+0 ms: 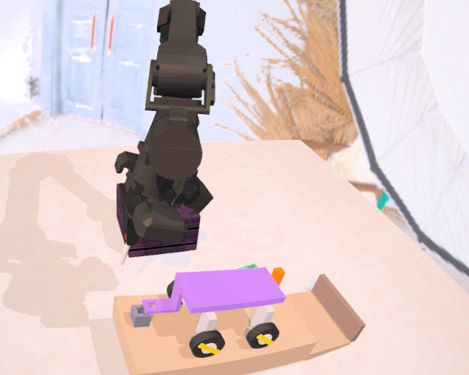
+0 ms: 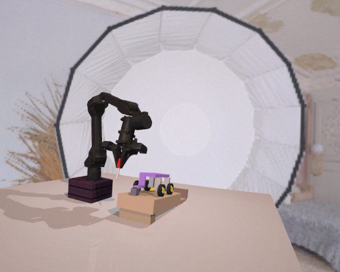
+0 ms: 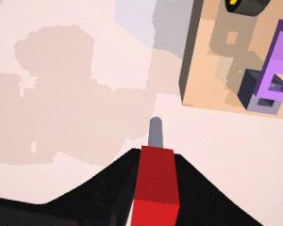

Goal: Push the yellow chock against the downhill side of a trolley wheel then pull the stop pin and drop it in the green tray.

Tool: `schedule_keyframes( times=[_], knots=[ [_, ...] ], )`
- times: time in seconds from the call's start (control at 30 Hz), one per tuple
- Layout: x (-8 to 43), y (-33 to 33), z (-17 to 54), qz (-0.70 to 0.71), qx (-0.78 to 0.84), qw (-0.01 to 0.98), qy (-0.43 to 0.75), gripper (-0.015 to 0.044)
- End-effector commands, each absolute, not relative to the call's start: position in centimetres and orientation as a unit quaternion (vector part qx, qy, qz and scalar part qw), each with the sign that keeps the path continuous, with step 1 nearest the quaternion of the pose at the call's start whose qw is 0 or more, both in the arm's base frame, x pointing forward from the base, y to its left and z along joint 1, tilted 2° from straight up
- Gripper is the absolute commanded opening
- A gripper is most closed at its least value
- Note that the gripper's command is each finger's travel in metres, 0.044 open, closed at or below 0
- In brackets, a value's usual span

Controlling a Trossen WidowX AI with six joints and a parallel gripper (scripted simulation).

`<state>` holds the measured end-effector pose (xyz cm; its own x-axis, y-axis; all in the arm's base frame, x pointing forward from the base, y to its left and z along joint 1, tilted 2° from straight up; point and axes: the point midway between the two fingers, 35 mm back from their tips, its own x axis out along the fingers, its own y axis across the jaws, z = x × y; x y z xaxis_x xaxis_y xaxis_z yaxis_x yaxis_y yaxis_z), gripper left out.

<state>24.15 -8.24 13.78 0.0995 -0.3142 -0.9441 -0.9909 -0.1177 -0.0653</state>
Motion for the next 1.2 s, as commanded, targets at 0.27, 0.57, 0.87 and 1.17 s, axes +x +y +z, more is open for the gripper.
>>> schedule_keyframes(
  times=[0.27,0.57,0.87,1.17],
  knots=[
    [23.9,-4.2,13.0,0.42,-0.617,0.403,0.529,0.0],
    [23.8,-1.0,12.6,0.421,-0.617,0.404,0.528,0.0],
    [23.5,2.1,12.1,0.422,-0.616,0.405,0.528,0.0],
    [22.9,5.4,11.3,0.423,-0.615,0.405,0.527,0.0]
  ],
)
